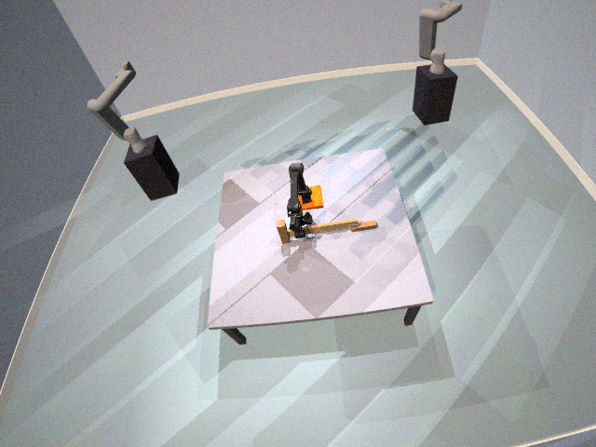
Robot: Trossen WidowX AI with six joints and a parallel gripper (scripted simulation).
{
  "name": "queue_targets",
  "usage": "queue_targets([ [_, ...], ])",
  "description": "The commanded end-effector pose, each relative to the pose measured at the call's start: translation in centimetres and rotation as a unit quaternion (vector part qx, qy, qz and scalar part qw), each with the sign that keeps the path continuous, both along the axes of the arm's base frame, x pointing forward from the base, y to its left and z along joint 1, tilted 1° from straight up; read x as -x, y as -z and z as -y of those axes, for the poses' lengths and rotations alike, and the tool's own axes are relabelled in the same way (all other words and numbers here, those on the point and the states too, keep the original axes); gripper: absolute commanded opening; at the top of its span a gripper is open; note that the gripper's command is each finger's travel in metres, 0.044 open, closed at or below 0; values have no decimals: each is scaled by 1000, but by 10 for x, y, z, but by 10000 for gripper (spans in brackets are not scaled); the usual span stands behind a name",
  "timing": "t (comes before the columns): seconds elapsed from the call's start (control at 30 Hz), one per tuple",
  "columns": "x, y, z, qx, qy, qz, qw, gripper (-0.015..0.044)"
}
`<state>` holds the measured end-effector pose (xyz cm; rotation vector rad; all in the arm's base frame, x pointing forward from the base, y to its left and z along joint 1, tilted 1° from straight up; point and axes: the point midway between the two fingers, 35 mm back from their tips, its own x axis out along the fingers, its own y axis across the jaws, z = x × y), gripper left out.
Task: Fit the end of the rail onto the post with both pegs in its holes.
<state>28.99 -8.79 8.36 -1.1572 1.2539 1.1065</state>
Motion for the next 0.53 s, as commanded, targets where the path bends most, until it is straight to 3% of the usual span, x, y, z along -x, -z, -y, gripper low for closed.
queue_targets([
  [0.0, -3, -21, -21, 3, -4, 8, 1000, 440],
  [0.5, -3, -22, -22, 3, -4, 8, 1000, 440],
])
